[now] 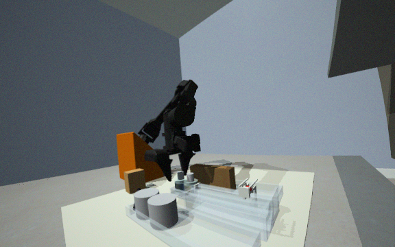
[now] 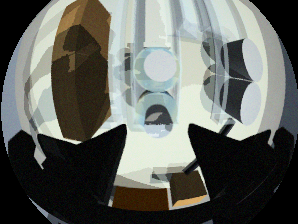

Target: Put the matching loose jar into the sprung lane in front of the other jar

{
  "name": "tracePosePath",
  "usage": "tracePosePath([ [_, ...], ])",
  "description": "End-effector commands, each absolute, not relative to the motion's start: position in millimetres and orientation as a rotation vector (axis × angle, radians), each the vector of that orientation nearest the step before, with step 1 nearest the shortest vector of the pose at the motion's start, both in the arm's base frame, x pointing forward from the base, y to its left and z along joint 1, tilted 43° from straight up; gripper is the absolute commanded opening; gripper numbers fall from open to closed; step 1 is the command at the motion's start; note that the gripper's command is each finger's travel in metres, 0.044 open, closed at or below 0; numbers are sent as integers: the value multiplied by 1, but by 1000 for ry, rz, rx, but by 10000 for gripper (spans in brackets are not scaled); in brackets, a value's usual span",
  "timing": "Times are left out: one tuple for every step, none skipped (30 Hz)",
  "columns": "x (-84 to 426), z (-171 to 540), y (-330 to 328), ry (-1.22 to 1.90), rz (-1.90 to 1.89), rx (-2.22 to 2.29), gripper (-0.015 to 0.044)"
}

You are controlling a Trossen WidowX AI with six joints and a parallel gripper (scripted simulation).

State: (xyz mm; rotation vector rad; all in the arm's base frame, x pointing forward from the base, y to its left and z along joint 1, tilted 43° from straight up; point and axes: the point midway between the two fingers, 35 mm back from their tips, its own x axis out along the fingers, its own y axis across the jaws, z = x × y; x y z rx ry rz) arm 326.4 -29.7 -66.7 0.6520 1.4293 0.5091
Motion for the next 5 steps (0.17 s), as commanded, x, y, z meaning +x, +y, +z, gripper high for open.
tracePosePath([
  [315, -65, -31, 1425, 505, 644, 297],
  [312, -66, -31, 1425, 505, 644, 297],
  [308, -66, -30, 1426, 505, 644, 297],
  [305, -66, -30, 1426, 505, 644, 297],
  [301, -66, -30, 1426, 505, 644, 297],
])
